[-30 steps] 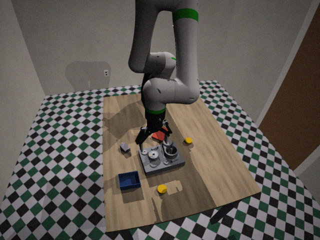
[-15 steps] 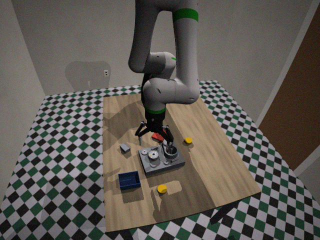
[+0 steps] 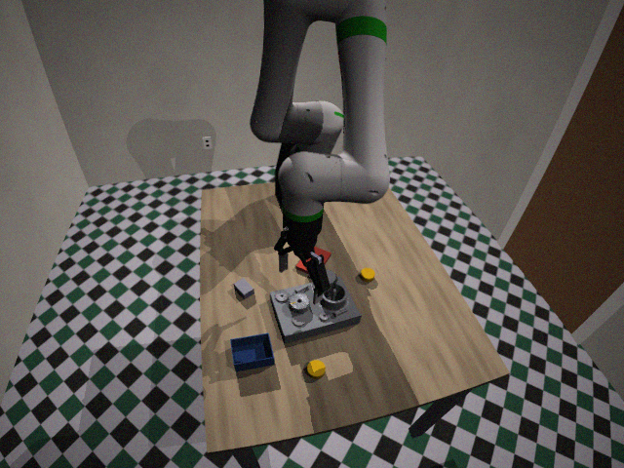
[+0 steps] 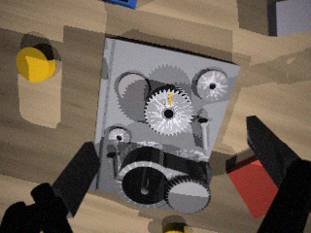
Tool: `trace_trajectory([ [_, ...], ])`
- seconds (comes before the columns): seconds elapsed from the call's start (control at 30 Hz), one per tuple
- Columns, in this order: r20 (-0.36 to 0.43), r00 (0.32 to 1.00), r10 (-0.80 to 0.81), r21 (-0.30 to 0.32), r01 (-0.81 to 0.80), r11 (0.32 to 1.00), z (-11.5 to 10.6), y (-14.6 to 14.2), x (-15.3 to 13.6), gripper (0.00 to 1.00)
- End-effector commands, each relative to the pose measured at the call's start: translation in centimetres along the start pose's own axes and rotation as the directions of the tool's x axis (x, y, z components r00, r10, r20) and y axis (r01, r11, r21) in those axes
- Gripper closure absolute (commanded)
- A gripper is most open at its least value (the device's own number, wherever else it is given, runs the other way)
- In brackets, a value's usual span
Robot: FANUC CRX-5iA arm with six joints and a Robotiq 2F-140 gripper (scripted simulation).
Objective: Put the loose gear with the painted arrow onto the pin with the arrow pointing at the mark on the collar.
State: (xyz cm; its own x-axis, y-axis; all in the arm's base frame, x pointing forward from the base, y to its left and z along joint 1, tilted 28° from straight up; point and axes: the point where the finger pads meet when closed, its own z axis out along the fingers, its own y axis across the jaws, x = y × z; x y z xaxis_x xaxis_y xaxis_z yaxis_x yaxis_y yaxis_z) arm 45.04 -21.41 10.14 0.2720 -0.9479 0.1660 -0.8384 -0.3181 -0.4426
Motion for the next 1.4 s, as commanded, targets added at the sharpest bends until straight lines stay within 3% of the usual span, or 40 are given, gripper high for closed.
trace_trajectory([
  [0.0,0.0,0.961,0.276,0.0,-0.276,0.961,-0.01,-0.01,0.02,0.0],
  [0.2,0.0,0.855,0.518,0.0,-0.518,0.855,-0.01,-0.01,0.02,0.0],
  [0.27,0.0,0.855,0.518,0.0,-0.518,0.855,-0.01,-0.01,0.02,0.0],
  [0.3,0.0,0.78,0.625,0.0,-0.625,0.78,-0.01,-0.01,0.02,0.0],
  [0.57,0.0,0.528,0.849,0.0,-0.849,0.528,-0.01,-0.01,0.02,0.0],
  [0.6,0.0,0.49,0.872,0.0,-0.872,0.49,-0.01,-0.01,0.02,0.47],
  [0.77,0.0,0.287,0.958,0.0,-0.958,0.287,-0.01,-0.01,0.02,0.47],
  [0.83,0.0,0.287,0.958,0.0,-0.958,0.287,-0.01,-0.01,0.02,0.47],
  [0.87,0.0,0.159,0.987,0.0,-0.987,0.159,-0.01,-0.01,0.02,0.47],
  [1.17,0.0,-0.222,0.975,0.0,-0.975,-0.222,-0.01,-0.01,0.02,0.47],
  [1.37,0.0,-0.23,0.973,0.0,-0.973,-0.23,-0.01,-0.01,0.02,0.47],
])
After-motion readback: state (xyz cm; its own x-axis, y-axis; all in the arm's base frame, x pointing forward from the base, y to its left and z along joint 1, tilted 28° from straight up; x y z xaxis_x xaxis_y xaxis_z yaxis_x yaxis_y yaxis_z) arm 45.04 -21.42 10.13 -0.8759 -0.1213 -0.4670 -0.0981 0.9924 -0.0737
